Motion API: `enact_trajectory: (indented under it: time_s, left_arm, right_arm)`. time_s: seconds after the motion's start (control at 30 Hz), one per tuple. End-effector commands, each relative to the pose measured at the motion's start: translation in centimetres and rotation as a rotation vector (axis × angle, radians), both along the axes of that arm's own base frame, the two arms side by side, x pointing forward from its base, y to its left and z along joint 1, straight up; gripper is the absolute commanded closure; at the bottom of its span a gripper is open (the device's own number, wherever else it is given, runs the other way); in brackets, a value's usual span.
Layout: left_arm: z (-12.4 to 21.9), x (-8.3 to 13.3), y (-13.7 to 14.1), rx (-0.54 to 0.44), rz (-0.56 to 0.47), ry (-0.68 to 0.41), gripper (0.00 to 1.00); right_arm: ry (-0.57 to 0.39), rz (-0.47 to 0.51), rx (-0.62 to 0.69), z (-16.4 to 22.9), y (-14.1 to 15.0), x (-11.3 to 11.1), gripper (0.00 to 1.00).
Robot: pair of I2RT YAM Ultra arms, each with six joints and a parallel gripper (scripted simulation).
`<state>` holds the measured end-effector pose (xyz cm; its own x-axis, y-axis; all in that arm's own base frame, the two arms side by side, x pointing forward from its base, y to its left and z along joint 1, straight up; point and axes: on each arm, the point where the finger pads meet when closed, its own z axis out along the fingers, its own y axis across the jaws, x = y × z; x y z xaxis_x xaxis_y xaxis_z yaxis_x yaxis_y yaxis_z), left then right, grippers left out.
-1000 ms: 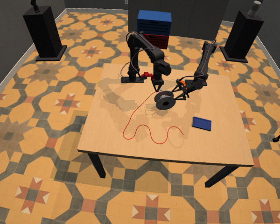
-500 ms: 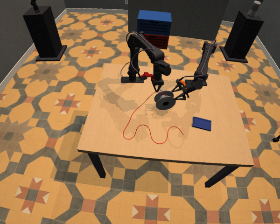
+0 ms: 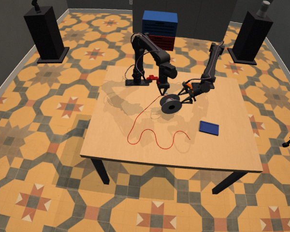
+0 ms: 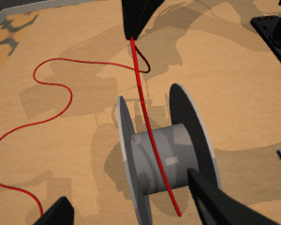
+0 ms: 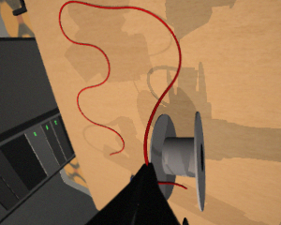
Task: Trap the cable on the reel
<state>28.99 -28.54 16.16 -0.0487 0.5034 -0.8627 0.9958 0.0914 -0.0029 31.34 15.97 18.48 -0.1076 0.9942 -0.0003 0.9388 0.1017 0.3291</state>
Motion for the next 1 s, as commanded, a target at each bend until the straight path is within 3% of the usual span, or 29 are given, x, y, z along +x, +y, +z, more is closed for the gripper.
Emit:
enact_trajectory:
  time_s: [0.0, 0.6, 0.97]
  left_arm:
    - [1.2, 0.7, 0.0, -0.015, -0.001, -0.015, 0.25]
    - [-1.0, -1.0, -0.3, 0.007, -0.019, 0.046, 0.25]
    - [-1.5, -0.3, -1.2, 0.011, -0.004, 0.024, 0.25]
  right_arm:
    - [-0.023, -0.001, -0.005, 0.6, -0.6, -0.1, 1.0]
    - [-0.024, -0.006, -0.004, 0.8, -0.7, 0.1, 1.0]
    - [-0.027, -0.01, -0.003, 1.1, -0.7, 0.4, 1.0]
